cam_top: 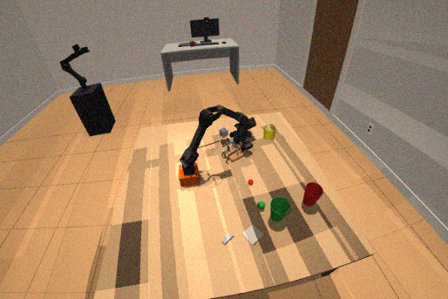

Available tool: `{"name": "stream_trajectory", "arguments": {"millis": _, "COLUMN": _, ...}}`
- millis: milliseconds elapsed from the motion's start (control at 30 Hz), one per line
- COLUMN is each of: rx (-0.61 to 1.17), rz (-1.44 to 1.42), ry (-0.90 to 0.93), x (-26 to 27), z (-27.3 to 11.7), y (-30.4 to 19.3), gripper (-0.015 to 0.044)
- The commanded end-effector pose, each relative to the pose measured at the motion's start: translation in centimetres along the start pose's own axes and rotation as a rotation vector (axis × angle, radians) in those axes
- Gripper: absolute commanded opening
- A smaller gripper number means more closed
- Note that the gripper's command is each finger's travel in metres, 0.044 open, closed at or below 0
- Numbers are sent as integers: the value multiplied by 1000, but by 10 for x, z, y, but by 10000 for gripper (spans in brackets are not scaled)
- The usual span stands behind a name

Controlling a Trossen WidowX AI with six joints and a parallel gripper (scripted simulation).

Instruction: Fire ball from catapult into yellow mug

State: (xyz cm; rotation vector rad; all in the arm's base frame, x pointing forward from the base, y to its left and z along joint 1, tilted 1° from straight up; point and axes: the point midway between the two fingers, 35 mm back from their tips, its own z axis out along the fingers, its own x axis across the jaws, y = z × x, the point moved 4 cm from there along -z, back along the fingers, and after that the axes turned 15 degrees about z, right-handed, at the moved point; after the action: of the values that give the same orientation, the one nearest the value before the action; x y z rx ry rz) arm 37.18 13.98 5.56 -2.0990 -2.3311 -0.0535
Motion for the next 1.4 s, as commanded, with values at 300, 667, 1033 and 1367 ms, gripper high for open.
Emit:
{"name": "stream_trajectory", "arguments": {"millis": 300, "rx": 0, "rz": 0, "ry": 0, "x": 0, "z": 10, "y": 0, "gripper": 0}}
{"name": "stream_trajectory", "arguments": {"millis": 667, "rx": 0, "rz": 0, "ry": 0, "x": 0, "z": 10, "y": 0, "gripper": 236}}
{"name": "stream_trajectory", "arguments": {"millis": 1033, "rx": 2, "rz": 0, "ry": 0, "x": 0, "z": -79, "y": -2, "gripper": 440}}
{"name": "stream_trajectory", "arguments": {"millis": 1367, "rx": -9, "rz": 3, "ry": 0, "x": -1, "z": -86, "y": -4, "gripper": 440}}
